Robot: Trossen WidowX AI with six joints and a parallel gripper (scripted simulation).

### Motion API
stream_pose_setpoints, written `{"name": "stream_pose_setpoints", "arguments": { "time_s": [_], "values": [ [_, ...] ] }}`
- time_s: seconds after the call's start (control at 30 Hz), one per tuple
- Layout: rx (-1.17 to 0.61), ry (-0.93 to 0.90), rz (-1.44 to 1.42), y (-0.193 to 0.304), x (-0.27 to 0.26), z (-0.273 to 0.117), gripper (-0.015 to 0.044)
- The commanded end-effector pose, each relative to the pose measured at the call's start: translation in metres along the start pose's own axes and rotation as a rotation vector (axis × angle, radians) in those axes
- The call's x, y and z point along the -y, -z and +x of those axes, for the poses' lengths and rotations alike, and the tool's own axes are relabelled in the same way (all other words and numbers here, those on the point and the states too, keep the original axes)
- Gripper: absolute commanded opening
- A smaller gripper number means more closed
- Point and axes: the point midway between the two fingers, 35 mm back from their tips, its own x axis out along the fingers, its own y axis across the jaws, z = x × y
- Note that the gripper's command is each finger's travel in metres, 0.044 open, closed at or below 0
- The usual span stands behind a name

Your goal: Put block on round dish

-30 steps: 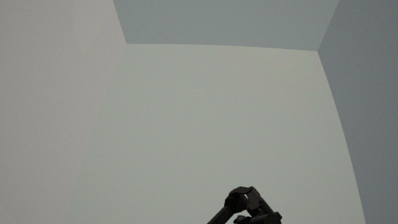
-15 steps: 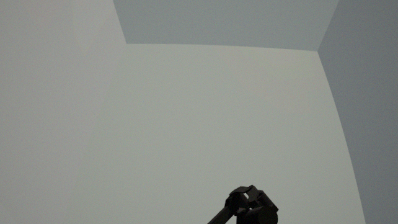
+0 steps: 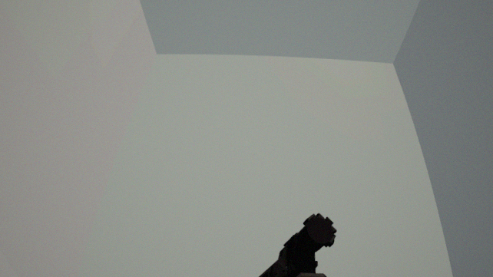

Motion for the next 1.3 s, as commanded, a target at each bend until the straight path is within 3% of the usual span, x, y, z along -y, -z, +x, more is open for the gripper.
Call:
{"name": "stream_pose_setpoints", "arguments": {
  "time_s": [0.0,1.27],
  "values": [
    [-0.010,-0.038,-0.067,0.002,-0.007,-0.009,0.0260],
    [-0.015,0.055,-1.384,-0.042,-0.036,-0.011,0.0260]
  ]
}}
